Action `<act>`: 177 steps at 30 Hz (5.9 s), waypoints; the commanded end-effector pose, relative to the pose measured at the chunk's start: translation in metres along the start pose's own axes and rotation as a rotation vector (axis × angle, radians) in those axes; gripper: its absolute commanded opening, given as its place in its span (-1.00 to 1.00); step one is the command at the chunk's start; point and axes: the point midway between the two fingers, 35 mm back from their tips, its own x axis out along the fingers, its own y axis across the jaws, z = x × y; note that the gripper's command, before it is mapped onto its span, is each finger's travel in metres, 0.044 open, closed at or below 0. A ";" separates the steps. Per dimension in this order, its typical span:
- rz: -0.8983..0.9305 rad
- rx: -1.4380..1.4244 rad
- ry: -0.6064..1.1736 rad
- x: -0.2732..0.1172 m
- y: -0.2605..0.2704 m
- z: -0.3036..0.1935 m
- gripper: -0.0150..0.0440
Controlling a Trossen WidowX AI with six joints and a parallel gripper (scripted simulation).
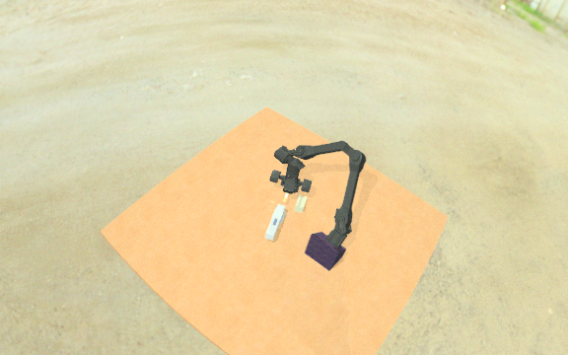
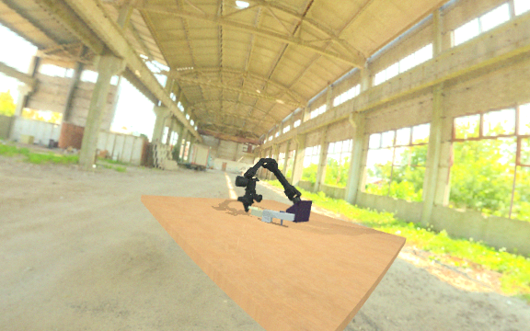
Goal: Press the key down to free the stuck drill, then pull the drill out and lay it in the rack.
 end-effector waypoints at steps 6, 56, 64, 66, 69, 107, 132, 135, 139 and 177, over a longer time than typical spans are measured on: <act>-0.003 0.004 -0.002 -0.006 0.000 0.000 -0.49; -0.003 0.003 -0.003 -0.028 0.020 -0.001 -0.49; -0.002 0.003 -0.003 -0.029 0.037 -0.004 -0.49; -0.002 0.003 -0.003 -0.029 0.041 -0.004 -0.49; -0.002 0.002 -0.003 -0.030 0.047 -0.006 -0.49; 0.000 0.002 -0.001 0.004 0.073 -0.011 -0.49; -0.001 0.008 0.004 0.015 0.072 -0.012 0.67; -0.001 0.008 0.004 0.015 0.072 -0.012 0.93; -0.001 0.002 -0.001 -0.005 0.073 -0.011 1.00; -1.089 1.308 -0.310 -0.335 0.066 -0.073 1.00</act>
